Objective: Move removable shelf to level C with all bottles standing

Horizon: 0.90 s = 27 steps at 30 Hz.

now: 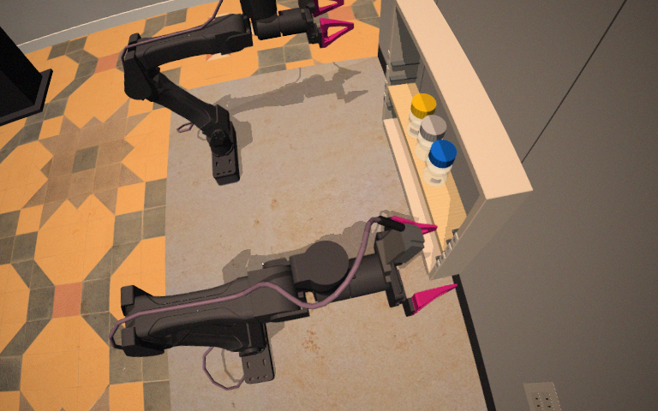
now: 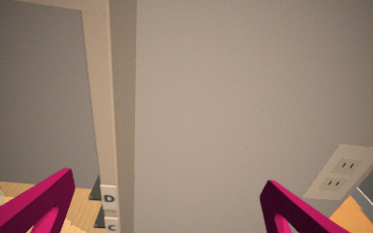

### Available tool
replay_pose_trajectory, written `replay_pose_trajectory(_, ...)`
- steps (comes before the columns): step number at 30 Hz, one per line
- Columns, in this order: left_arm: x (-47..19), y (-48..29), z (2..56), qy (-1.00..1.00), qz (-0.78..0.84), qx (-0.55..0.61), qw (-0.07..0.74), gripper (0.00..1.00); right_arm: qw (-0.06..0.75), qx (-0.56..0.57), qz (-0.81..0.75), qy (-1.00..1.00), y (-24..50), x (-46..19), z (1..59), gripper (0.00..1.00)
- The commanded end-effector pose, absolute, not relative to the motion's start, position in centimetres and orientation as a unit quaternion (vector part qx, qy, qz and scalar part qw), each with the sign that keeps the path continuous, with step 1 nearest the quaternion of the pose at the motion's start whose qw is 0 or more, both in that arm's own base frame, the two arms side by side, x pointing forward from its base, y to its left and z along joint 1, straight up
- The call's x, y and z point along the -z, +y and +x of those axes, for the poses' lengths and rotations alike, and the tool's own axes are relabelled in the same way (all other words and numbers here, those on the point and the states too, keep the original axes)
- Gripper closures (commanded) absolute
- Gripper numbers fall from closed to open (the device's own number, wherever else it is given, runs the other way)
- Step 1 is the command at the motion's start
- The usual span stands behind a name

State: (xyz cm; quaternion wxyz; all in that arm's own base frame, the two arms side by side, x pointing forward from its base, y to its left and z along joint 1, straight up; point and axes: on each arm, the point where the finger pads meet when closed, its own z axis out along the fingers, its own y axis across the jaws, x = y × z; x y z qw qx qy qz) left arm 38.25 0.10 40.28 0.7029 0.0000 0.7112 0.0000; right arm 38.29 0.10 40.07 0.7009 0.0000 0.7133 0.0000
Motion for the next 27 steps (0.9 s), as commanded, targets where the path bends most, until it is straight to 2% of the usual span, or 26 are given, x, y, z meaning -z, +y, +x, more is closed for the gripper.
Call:
replay_pose_trajectory(1, -40.7, 0.1, 38.2, 0.707, 0.0, 0.0, 0.707, 0.0, 0.707, 0.0, 0.0, 0.707, 0.1, -40.7, 38.2, 0.0)
replay_pose_trajectory(27, -39.0, -0.4, 37.7, 0.71, 0.035, -0.034, 0.703, 0.0, 0.7, 0.035, -0.034, 0.713, 0.8, -38.9, 37.6, 0.0)
